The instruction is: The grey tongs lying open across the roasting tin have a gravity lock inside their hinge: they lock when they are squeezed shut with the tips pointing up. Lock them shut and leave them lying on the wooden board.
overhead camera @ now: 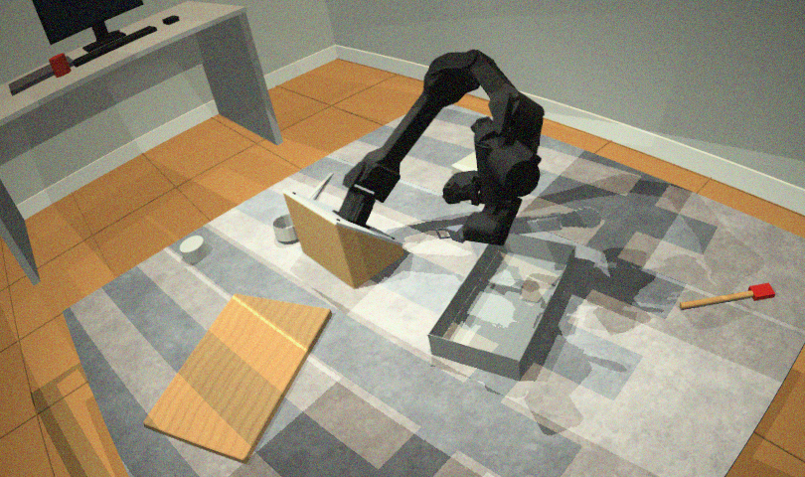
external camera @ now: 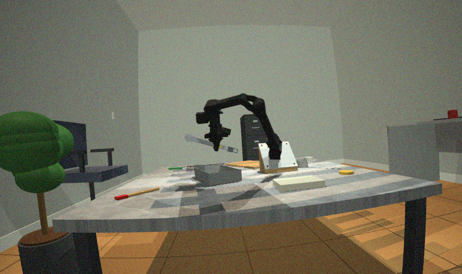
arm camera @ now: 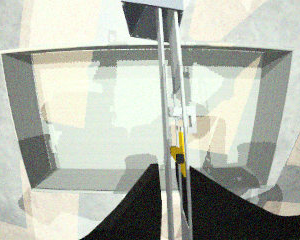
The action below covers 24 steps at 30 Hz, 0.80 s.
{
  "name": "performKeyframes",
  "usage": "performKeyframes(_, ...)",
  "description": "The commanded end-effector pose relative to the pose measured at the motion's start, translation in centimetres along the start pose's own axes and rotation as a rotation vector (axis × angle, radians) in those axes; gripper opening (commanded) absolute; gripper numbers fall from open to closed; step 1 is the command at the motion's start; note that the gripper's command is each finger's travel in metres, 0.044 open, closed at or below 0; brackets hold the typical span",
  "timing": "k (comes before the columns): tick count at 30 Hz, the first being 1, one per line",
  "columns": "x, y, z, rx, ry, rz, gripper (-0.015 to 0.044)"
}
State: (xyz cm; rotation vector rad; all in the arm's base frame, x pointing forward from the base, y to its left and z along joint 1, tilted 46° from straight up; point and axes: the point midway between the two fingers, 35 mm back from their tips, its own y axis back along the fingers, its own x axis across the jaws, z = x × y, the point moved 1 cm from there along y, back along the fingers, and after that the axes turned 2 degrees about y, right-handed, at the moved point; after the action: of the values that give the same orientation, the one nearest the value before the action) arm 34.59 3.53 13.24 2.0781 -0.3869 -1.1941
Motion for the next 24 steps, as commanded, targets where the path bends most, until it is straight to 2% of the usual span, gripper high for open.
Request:
performKeyframes(1, -0.2, 1.0, 0.1, -0.004, 0.007, -0.001, -0.0150)
performKeyframes(11, 0.5, 0.8, 0.4, -0.007, -0.025, -0.004, -0.0150)
performKeyframes(24, 9.8, 1.7, 5.6, -0.008, -0.343, 0.033, -0.0150)
